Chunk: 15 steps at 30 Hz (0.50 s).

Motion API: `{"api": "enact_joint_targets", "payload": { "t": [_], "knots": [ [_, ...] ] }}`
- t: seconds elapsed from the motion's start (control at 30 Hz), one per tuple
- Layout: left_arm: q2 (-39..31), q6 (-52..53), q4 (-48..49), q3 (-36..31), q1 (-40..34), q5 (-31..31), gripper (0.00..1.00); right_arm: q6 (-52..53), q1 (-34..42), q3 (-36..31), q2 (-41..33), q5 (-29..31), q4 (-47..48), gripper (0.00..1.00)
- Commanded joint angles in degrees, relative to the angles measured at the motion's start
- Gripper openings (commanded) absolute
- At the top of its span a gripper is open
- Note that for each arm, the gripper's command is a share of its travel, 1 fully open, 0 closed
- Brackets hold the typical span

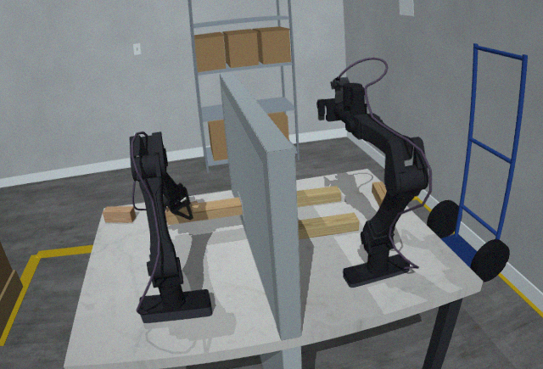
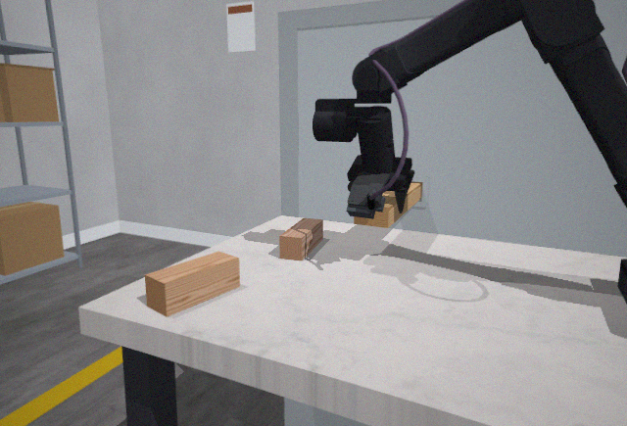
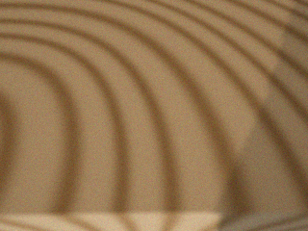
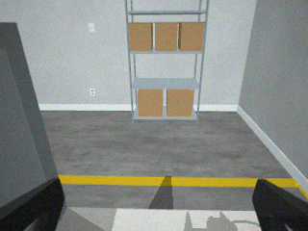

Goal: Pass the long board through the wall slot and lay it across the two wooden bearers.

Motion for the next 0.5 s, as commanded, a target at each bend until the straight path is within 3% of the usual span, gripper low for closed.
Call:
{"api": "enact_joint_targets", "payload": {
  "t": [0.0,0.33,0.47],
  "knots": [
    [-4.4,-0.7,1.5,2.1,-0.4,4.2,0.0,-0.7,-0.5,2.2,-1.3,0.8,0.2,1.0],
    [-4.1,-2.0,2.4,-0.8,-1.1,4.1,0.0,-0.7,-0.5,2.2,-1.3,0.8,0.2,1.0],
    [-4.7,-2.3,2.6,1.2,-1.6,4.2,0.0,-0.7,-0.5,2.2,-1.3,0.8,0.2,1.0]
  ]
}}
